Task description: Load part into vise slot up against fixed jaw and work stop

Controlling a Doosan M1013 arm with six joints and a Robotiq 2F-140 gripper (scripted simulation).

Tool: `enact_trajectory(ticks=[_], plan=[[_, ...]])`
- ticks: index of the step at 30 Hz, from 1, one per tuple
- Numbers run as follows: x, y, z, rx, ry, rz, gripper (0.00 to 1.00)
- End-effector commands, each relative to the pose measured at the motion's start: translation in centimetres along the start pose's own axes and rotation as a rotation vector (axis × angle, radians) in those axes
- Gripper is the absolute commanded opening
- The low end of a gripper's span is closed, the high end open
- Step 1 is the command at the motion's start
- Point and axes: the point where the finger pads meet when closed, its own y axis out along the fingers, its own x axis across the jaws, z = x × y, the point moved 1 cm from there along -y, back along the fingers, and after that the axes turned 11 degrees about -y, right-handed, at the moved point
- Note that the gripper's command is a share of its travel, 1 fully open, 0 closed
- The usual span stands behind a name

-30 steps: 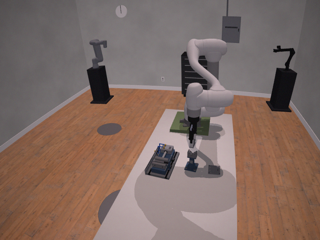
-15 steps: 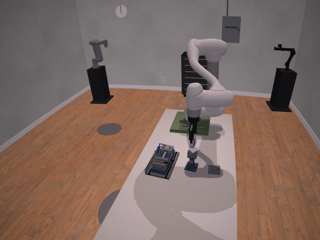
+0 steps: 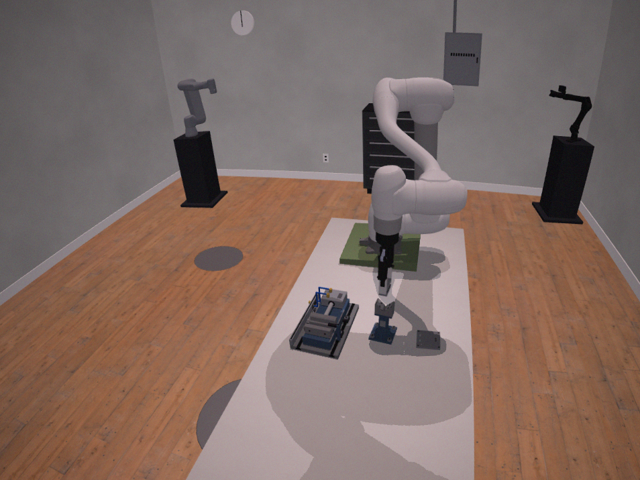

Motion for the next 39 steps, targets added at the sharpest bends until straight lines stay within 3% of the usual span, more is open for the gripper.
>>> enact_trajectory(ticks=[1,22,39], plan=[[0.0,-0.01,0.0,0.0,0.0,0.0,0.0],[0.01,0.0,0.02,-0.008,0.0,0.001,0.0],[0.06,0.02,0.2,-0.066,0.0,0.012,0.0]])
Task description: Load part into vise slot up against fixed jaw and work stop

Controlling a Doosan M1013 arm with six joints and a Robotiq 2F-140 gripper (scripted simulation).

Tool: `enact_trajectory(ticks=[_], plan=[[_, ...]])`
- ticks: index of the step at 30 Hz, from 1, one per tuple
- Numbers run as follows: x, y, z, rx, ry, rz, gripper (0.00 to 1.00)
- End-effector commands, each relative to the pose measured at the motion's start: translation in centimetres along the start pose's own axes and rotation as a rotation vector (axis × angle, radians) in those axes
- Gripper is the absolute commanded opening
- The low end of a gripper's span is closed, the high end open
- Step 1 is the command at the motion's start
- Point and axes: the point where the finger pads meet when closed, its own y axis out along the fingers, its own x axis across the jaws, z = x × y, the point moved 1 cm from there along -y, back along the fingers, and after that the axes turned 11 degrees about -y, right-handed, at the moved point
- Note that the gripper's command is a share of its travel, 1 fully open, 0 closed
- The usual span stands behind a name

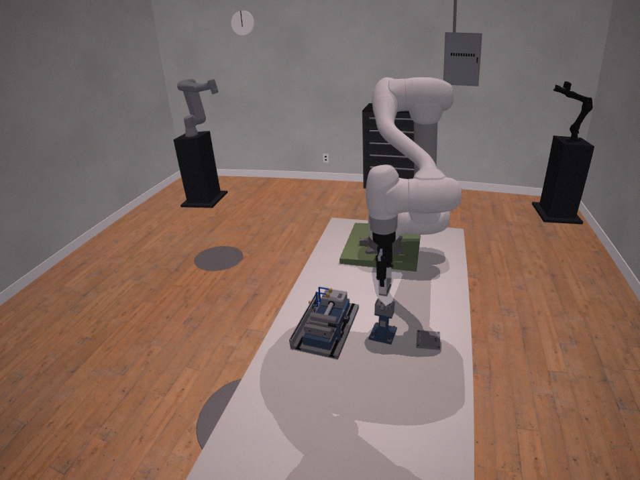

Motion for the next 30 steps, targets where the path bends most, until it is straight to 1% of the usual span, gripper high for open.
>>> enact_trajectory(ticks=[1,9,11,18,26,28,30], plan=[[0.02,0.0,0.06,-0.019,0.0,0.003,0.0],[0.06,0.01,0.27,-0.078,0.0,0.015,0.0],[0.06,0.01,0.27,-0.078,0.0,0.015,0.0],[0.1,0.03,0.5,-0.141,0.0,0.028,0.0],[0.16,0.09,0.78,-0.224,0.0,0.043,0.0],[0.16,0.09,0.78,-0.224,0.0,0.043,0.0],[0.17,0.11,0.86,-0.245,0.0,0.048,0.0]])
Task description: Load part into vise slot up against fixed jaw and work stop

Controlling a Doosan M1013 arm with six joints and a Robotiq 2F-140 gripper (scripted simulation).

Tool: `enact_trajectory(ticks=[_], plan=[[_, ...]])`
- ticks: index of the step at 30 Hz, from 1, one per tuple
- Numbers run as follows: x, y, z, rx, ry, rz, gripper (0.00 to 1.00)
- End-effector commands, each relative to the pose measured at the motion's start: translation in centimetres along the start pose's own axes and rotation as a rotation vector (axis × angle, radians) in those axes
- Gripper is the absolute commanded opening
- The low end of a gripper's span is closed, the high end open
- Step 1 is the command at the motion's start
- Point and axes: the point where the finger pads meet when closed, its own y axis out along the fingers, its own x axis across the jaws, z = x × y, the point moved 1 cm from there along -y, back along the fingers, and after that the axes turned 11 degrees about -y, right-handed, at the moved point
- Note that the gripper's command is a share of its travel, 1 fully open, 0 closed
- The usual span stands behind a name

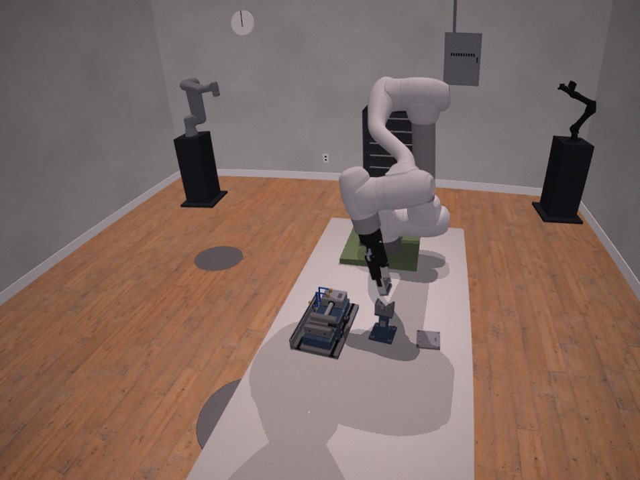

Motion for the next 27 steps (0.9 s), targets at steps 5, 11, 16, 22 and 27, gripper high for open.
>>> enact_trajectory(ticks=[5,11,16,22,27], plan=[[0.07,0.02,0.27,-0.078,-0.001,0.014,0.0],[0.12,0.05,0.51,-0.147,-0.001,0.028,0.0],[0.15,0.07,0.63,-0.181,-0.001,0.034,0.0],[0.19,0.12,0.87,-0.249,-0.001,0.048,0.0],[0.22,0.17,1.05,-0.302,-0.001,0.058,0.0]])
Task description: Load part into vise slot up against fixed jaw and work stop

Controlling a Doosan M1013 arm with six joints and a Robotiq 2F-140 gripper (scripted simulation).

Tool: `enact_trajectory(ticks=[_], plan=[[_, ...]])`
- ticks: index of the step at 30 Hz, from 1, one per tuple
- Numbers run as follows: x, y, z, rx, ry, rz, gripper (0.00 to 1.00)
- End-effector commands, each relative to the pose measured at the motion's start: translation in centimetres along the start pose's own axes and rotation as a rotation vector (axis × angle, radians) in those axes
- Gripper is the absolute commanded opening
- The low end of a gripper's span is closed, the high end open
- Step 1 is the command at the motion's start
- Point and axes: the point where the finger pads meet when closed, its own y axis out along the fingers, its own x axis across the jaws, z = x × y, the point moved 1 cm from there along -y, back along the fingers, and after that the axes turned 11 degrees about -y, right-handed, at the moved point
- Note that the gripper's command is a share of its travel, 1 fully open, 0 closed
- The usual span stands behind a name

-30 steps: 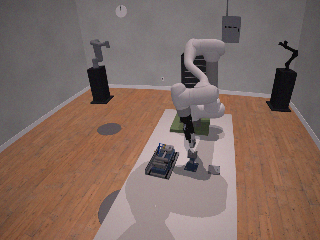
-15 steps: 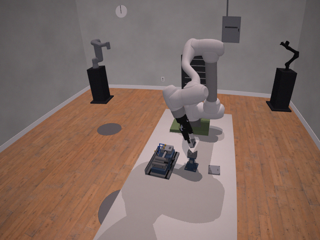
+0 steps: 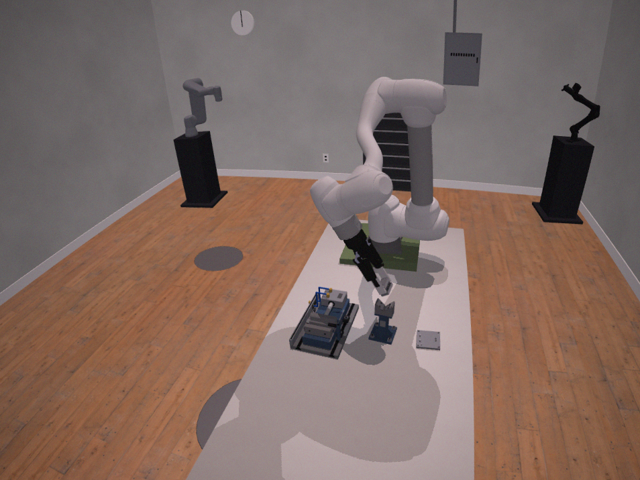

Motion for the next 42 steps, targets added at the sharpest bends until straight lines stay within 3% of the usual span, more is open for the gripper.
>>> enact_trajectory(ticks=[1,20,42], plan=[[0.05,0.01,0.13,-0.04,-0.001,0.007,0.0],[0.13,0.06,0.62,-0.175,-0.001,0.034,0.0],[0.17,0.09,0.78,-0.222,-0.001,0.043,0.0]])
